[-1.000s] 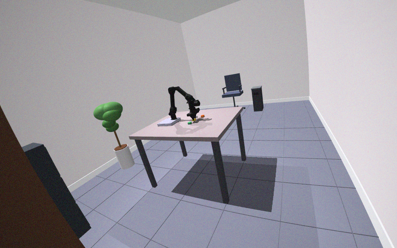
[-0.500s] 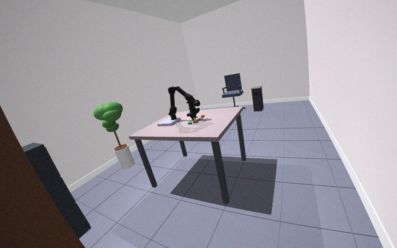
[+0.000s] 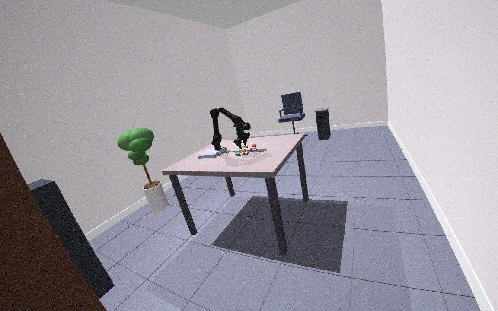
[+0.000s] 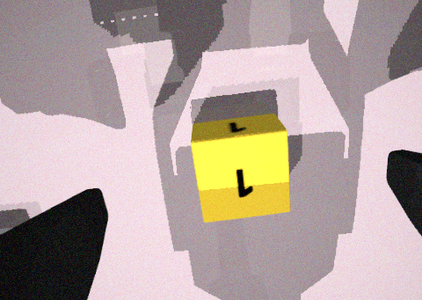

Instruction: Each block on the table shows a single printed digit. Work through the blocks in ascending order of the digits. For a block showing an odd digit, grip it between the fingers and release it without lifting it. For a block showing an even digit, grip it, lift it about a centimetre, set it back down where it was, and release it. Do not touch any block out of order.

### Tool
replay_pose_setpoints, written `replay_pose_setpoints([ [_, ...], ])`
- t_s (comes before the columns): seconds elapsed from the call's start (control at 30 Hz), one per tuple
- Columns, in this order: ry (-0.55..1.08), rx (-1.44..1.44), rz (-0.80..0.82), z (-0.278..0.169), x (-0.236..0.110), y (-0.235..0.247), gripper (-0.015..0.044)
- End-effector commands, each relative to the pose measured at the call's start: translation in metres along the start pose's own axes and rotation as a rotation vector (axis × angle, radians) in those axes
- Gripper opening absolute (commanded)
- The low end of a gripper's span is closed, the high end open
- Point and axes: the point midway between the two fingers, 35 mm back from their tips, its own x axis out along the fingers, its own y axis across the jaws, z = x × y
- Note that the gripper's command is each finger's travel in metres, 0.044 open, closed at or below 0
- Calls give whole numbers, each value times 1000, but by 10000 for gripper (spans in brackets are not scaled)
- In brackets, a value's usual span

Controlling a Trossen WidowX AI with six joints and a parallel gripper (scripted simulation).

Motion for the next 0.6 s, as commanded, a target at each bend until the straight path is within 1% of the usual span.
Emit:
replay_pose_setpoints([
  [0.0, -10, 3, -2, 1, -11, 0, 400],
  [0.07, -10, 3, -2, 2, -21, 0, 348],
  [0.2, -10, 3, -2, 2, -81, 0, 242],
  [0.23, -10, 3, -2, 0, -89, 0, 216],
  [0.33, -10, 3, -2, 0, -92, 0, 137],
  [0.37, -10, 3, -2, 0, -92, 0, 120],
  [0.57, -10, 3, -2, 0, -92, 0, 120],
])
